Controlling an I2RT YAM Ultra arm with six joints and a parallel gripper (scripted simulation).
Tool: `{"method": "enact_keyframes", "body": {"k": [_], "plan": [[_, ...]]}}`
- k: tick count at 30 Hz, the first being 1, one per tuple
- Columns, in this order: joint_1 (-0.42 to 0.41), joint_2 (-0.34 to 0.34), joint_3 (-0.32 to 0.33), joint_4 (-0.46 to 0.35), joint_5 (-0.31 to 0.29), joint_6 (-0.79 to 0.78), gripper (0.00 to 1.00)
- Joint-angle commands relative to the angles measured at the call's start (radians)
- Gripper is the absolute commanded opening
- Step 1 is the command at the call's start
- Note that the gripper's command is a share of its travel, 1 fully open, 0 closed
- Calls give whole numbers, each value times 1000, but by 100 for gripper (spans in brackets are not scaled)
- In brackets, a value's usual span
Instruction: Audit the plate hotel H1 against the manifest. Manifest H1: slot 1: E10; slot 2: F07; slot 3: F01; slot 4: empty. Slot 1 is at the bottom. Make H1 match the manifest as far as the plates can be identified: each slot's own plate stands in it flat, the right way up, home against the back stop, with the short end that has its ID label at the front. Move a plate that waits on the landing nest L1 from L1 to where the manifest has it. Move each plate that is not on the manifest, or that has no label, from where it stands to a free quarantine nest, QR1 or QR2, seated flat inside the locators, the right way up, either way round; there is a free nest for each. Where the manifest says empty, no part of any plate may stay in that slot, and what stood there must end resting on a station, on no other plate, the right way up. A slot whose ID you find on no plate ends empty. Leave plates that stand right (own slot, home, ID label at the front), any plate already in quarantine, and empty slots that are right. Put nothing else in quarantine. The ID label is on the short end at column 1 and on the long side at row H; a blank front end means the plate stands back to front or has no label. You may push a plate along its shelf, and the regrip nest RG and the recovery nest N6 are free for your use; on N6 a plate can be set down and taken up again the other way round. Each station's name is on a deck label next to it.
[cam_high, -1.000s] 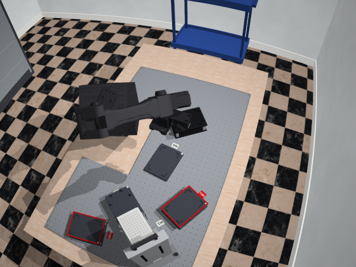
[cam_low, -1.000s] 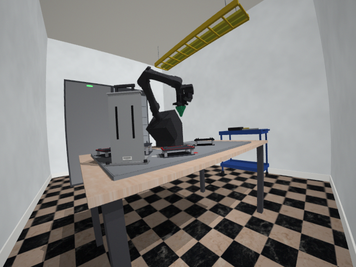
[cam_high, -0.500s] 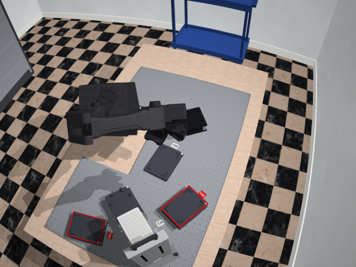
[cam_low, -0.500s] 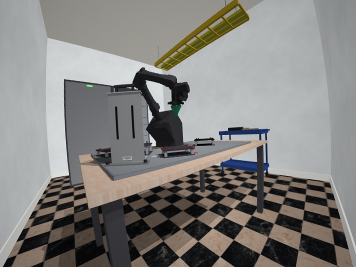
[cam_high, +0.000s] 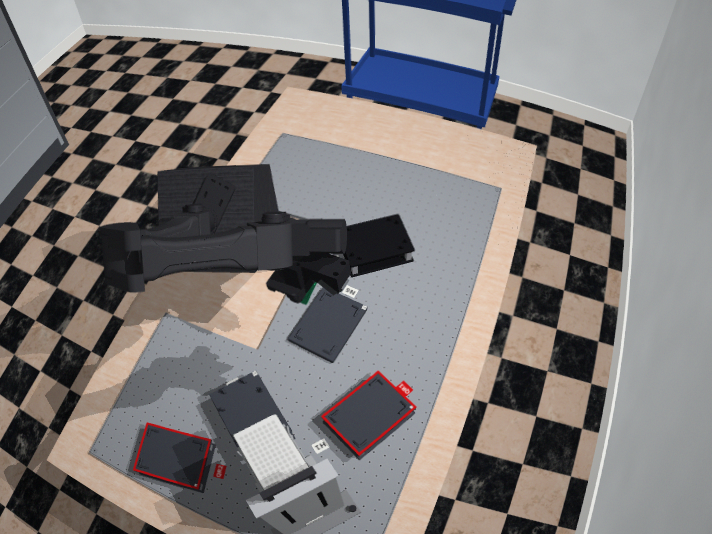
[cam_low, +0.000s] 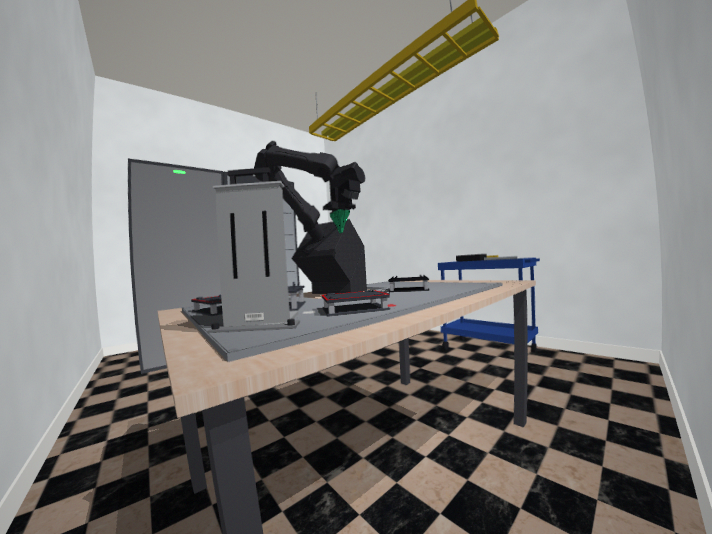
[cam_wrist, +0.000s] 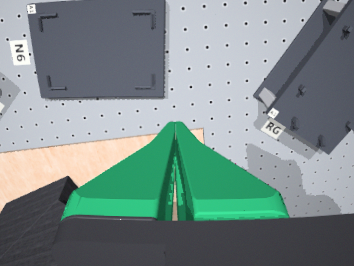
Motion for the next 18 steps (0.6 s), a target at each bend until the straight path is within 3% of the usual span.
{"method": "enact_keyframes", "body": {"k": [1, 3, 14, 18], "plan": [[-9, -80, -47, 93, 51, -52, 0], [-9, -80, -47, 93, 51, -52, 0], [-81, -303, -196, 324, 105, -226, 0], [-59, -349, -255, 422, 124, -255, 0]]}}
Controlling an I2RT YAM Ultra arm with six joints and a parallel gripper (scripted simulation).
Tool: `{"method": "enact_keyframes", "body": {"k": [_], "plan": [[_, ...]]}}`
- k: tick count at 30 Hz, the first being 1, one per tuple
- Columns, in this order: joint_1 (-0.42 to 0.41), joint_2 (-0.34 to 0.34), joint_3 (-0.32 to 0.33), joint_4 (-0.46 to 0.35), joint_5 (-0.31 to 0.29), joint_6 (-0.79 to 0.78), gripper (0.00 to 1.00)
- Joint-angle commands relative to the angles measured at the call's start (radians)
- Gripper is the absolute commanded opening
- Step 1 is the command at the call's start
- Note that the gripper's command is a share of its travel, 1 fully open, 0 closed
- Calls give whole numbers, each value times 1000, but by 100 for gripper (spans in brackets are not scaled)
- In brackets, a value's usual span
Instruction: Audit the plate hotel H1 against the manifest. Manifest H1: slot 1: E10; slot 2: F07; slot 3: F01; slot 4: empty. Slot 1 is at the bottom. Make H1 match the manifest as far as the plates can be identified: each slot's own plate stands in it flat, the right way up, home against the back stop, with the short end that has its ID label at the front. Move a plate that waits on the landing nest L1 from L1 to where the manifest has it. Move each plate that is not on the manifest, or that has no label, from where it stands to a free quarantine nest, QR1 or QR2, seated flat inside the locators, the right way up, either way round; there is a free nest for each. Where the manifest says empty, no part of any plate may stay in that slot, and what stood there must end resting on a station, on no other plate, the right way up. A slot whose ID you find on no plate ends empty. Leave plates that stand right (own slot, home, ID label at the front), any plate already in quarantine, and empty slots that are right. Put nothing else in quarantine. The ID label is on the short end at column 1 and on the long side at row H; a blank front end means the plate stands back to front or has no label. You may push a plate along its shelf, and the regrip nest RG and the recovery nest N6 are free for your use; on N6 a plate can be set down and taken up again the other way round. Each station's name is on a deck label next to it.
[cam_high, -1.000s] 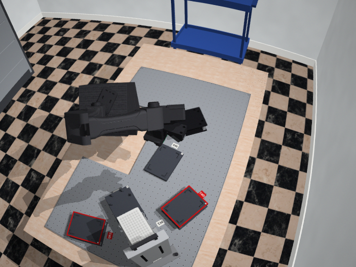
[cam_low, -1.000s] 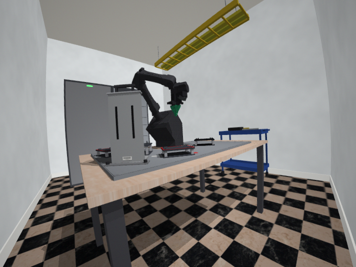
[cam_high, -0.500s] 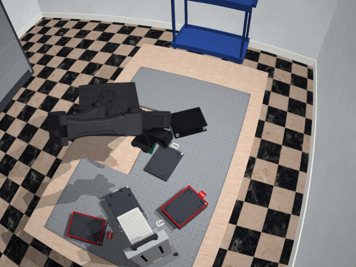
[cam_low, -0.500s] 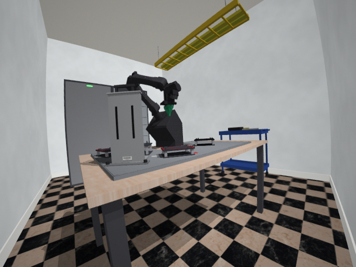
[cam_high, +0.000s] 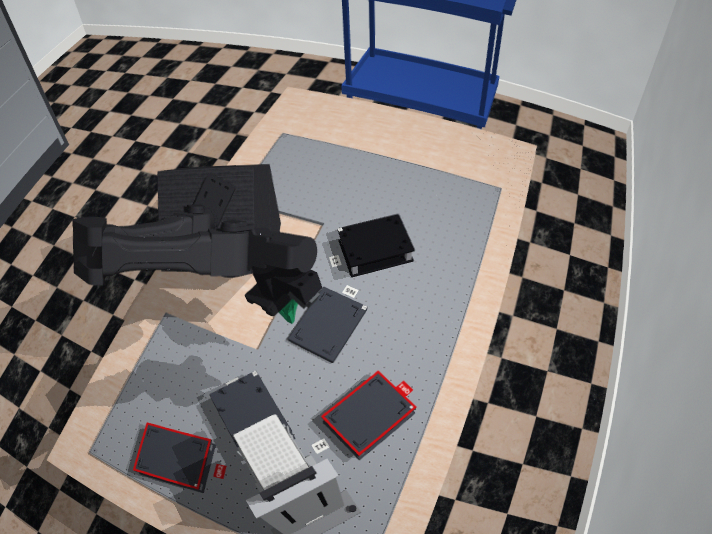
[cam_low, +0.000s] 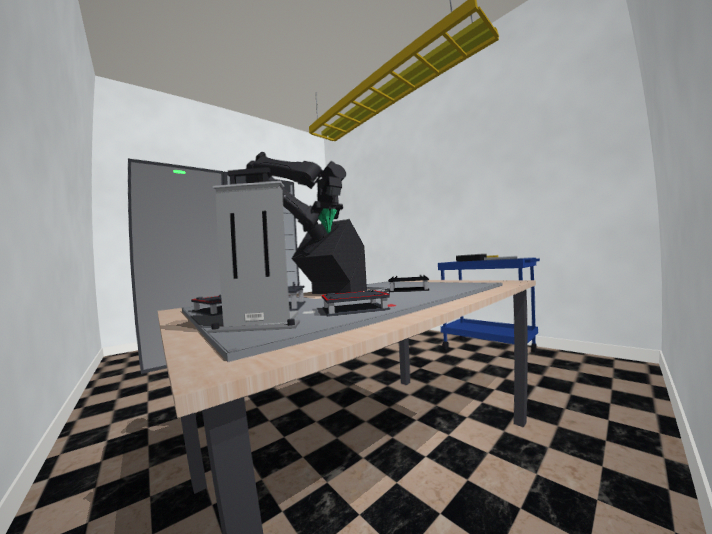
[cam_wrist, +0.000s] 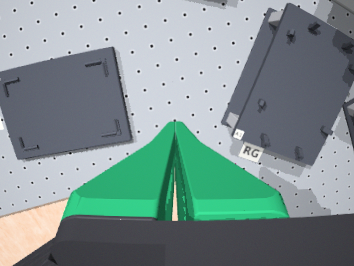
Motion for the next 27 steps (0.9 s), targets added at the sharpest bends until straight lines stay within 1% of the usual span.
{"method": "enact_keyframes", "body": {"k": [1, 2, 3, 11, 17, 19, 20, 26, 27], "plan": [[24, -41, -37, 113, 26, -50, 0], [24, -41, -37, 113, 26, -50, 0], [25, -56, -59, 152, 30, -67, 0], [45, -116, -174, 354, 83, -104, 0], [58, -151, -263, 537, 120, -151, 0], [58, -151, -263, 537, 120, -151, 0], [60, -158, -288, 595, 125, -177, 0], [68, -170, -374, 806, 152, -237, 0], [70, -137, -389, 846, 155, -251, 0]]}}
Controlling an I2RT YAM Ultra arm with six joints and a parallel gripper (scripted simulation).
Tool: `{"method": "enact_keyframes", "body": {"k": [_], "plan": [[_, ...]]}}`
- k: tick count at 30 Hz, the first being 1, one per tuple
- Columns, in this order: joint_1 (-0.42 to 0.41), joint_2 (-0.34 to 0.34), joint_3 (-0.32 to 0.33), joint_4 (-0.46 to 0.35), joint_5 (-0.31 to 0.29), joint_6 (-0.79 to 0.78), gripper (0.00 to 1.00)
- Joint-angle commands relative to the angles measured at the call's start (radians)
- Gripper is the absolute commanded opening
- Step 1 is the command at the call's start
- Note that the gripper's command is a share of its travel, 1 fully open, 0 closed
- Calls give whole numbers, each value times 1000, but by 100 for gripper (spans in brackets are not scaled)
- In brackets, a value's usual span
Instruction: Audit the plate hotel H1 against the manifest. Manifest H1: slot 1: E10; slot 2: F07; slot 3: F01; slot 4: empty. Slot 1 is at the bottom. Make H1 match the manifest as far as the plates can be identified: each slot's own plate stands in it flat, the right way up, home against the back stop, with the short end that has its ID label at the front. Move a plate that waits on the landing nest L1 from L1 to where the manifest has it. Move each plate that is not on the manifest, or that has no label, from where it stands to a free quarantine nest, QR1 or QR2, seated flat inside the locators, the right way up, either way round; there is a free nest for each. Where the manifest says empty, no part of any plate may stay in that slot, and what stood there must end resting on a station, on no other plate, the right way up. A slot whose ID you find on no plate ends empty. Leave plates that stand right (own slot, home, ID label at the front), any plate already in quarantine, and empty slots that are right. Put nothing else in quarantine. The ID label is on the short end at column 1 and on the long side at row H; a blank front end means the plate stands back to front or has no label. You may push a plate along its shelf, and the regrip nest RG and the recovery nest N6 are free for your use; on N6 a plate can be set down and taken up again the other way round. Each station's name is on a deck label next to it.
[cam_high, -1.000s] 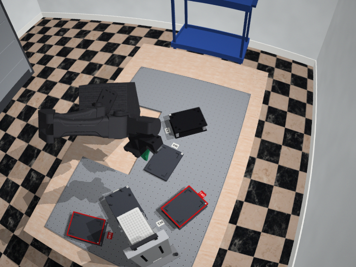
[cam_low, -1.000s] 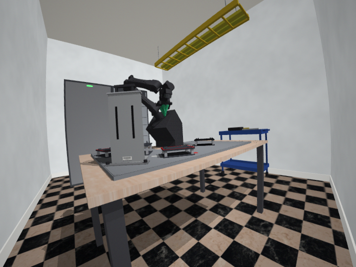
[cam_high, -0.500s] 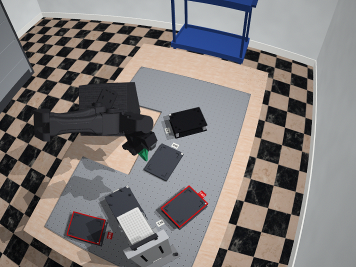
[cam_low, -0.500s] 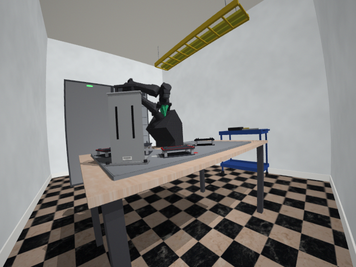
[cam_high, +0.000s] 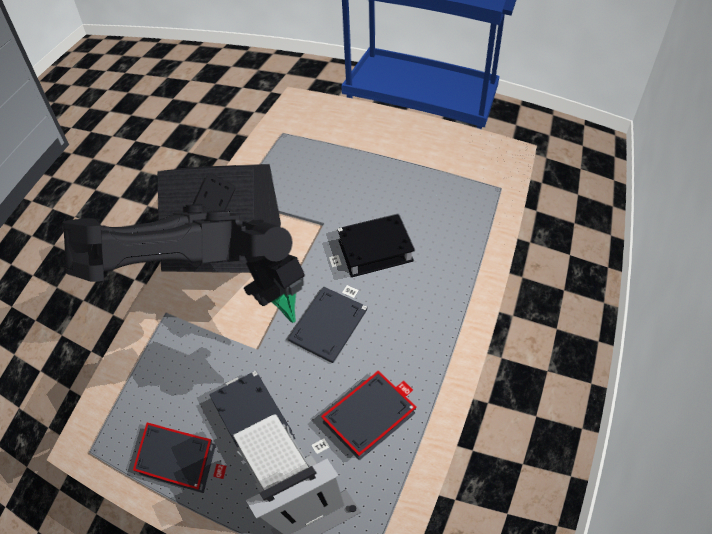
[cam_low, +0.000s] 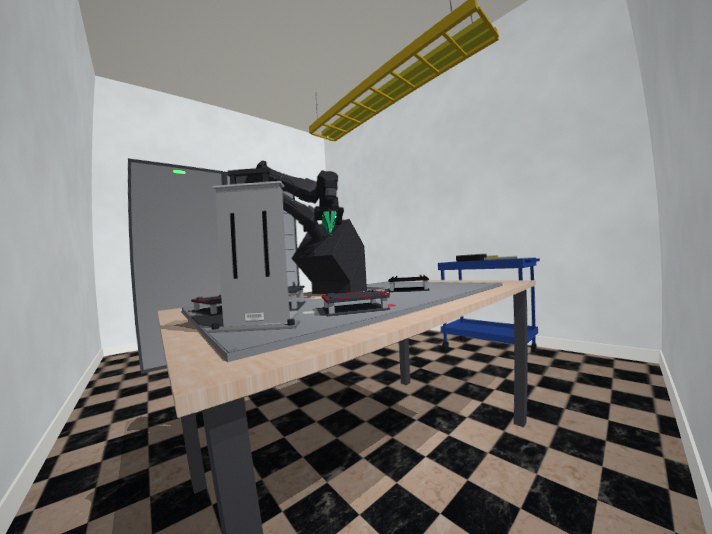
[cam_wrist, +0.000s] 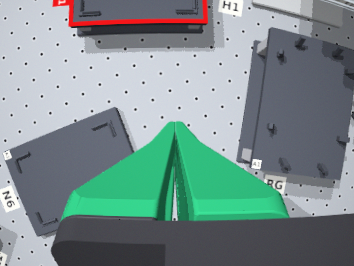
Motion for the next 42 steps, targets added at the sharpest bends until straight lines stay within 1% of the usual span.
{"method": "enact_keyframes", "body": {"k": [1, 7, 9, 10, 13, 16, 17, 18, 21, 22, 24, 26, 27, 32, 40, 41, 42], "plan": [[22, 6, -50, 203, 26, -63, 0], [25, 26, -133, 457, 37, -137, 0], [25, 26, -133, 457, 37, -137, 0], [23, 43, -155, 542, 25, -175, 0], [21, 65, -173, 619, 21, -210, 0], [20, 85, -186, 679, 19, -236, 0], [-8, 69, -192, 685, 11, -251, 0], [-18, 18, -196, 685, 3, -262, 0], [-53, -40, -206, 666, -29, -291, 0], [-65, -64, -202, 655, -41, -300, 0], [-90, -113, -178, 608, -63, -319, 0], [-90, -113, -178, 608, -63, -319, 0], [-105, -143, -173, 579, -81, -321, 0], [-174, -259, -170, 484, -144, -342, 0], [-303, -444, -148, 292, -266, -351, 0], [-321, -465, -144, 267, -284, -352, 0], [-321, -465, -144, 267, -284, -352, 0]]}}
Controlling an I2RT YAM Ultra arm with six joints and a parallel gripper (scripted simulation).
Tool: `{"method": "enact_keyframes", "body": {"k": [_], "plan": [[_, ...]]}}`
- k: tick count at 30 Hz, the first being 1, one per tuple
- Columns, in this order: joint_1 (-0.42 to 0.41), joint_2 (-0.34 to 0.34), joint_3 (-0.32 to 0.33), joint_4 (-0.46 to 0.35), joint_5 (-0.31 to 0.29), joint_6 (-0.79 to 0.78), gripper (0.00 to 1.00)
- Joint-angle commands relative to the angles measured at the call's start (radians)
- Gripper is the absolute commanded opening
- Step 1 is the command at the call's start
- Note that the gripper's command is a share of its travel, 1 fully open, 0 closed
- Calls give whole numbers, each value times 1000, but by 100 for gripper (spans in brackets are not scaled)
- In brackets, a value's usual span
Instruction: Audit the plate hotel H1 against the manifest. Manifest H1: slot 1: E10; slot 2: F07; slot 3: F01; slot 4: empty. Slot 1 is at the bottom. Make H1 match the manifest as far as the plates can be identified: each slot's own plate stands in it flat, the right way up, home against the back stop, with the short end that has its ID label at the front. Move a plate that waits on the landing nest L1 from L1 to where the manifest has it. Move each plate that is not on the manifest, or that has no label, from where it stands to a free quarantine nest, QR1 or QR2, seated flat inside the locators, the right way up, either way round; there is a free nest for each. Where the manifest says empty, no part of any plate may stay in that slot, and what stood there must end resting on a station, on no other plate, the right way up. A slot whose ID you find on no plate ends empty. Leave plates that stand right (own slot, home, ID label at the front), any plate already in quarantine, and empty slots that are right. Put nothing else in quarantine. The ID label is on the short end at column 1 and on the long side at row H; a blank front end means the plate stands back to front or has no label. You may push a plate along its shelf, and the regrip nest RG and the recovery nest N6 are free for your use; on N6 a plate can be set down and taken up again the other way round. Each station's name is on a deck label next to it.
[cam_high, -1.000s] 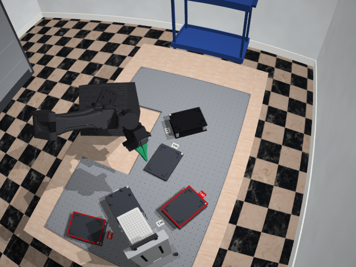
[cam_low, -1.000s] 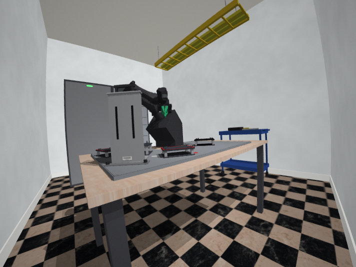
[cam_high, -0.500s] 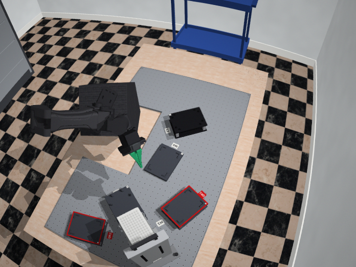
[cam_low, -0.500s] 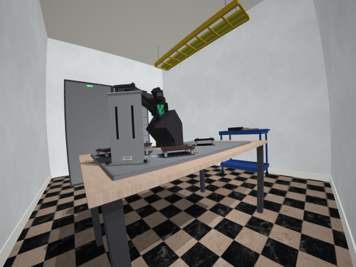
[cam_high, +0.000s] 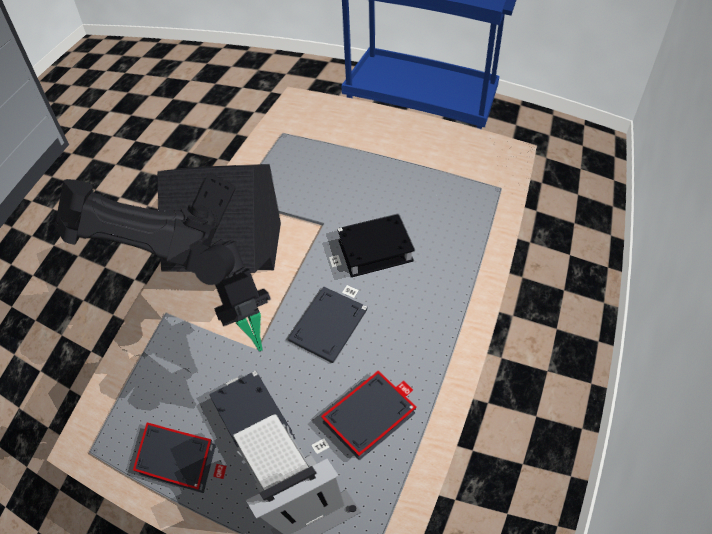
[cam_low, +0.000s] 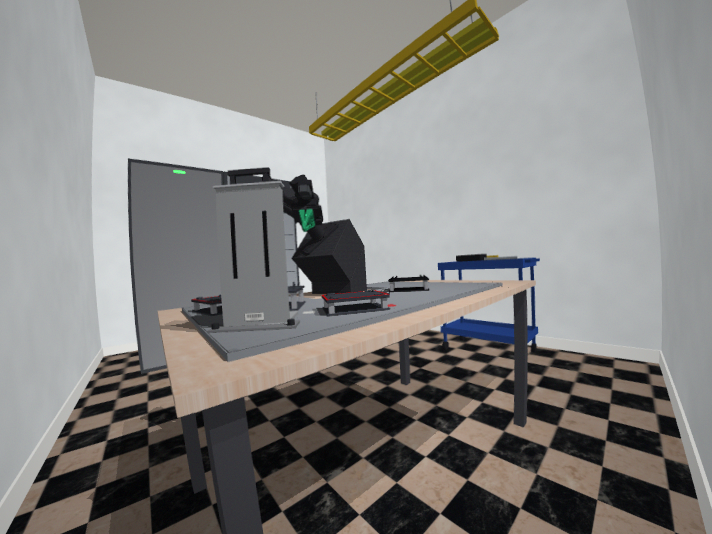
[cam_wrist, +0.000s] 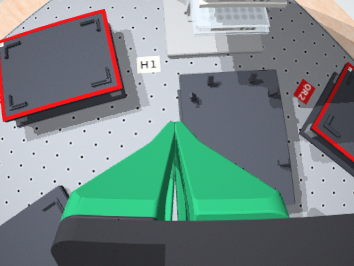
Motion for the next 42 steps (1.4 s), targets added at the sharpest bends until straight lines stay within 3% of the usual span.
{"method": "enact_keyframes", "body": {"k": [1, 8, 16, 18, 19, 27, 31, 36, 42], "plan": [[-18, -44, 34, -83, -66, -11, 0], [-169, -173, 72, -251, -216, -23, 0], [-386, -259, 120, -382, -428, -35, 0], [-386, -259, 120, -382, -428, -35, 0], [-434, -266, 129, -400, -482, -36, 0], [-695, -287, 175, -462, -733, -55, 0], [-810, -247, 191, -476, -852, -52, 0], [-850, -245, 193, -457, -908, -56, 0], [-857, -242, 194, -451, -924, -52, 0]]}}
